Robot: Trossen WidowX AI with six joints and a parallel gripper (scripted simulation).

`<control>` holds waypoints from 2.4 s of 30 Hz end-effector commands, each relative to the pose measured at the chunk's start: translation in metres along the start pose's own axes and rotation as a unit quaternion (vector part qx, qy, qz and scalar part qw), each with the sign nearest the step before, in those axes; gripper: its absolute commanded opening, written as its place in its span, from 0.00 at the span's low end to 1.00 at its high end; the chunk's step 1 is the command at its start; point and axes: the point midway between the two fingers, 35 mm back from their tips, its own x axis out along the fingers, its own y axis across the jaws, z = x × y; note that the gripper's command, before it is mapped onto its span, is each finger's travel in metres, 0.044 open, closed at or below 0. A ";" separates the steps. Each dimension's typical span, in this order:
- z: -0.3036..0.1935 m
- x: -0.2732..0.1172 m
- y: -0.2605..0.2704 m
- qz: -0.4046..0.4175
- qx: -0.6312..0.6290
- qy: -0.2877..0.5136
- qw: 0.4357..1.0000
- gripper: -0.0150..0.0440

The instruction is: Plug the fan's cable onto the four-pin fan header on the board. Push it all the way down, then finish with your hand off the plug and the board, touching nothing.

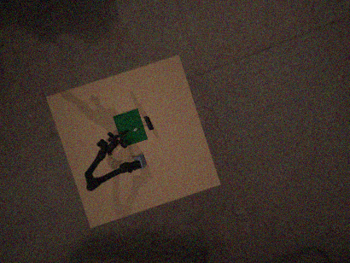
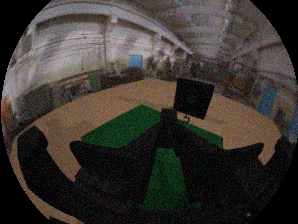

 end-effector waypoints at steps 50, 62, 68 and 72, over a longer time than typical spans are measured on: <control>-0.045 0.009 0.001 0.000 0.002 -0.003 1.000 0.25; -0.056 0.011 0.001 0.000 0.002 -0.003 1.000 0.25; -0.061 0.012 0.001 0.000 0.002 -0.003 1.000 0.25; -0.062 0.012 0.000 -0.001 0.000 0.001 1.000 0.25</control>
